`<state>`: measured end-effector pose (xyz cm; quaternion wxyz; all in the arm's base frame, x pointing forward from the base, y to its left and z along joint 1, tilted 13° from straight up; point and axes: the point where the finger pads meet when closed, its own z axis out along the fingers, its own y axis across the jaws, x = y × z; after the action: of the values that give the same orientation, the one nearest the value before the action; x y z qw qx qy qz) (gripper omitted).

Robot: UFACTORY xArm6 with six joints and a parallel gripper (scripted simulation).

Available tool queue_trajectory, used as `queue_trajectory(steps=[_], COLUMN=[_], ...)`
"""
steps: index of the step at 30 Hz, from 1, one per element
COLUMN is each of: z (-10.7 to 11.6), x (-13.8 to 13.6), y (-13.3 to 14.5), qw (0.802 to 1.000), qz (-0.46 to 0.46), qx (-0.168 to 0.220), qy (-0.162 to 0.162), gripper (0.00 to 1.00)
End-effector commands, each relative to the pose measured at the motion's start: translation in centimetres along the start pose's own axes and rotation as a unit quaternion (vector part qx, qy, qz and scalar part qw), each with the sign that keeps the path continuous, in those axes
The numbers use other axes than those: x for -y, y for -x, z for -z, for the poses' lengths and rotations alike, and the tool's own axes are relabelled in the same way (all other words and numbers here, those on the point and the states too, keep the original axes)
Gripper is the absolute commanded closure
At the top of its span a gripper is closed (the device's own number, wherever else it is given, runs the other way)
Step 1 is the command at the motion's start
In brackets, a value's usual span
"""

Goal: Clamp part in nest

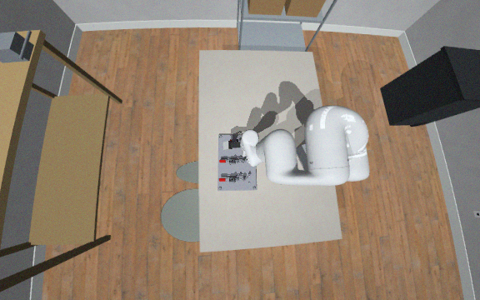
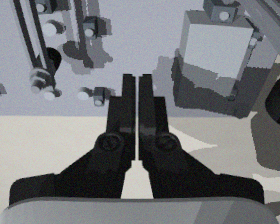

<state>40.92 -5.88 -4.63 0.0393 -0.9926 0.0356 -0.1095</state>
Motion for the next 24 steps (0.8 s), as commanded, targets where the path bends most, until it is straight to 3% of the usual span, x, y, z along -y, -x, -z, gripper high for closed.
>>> queue_trajectory(steps=[1, 3, 4, 16, 24], z=[0.1, 0.1, 0.1, 1.4, 4.5], x=[0.0, 0.0, 0.0, 0.0, 0.0], y=[-0.1, -0.1, -0.1, -0.1, -0.1], qw=[1.0, 1.0, 1.0, 1.0, 1.0], qz=[0.0, 0.0, 0.0, 0.0, 0.0], qx=[-0.001, -0.001, -0.001, -0.001, -0.001], qy=[0.0, 0.0, 0.0, 0.0, 0.0], gripper=[1.0, 1.0, 0.53, 0.53, 0.53])
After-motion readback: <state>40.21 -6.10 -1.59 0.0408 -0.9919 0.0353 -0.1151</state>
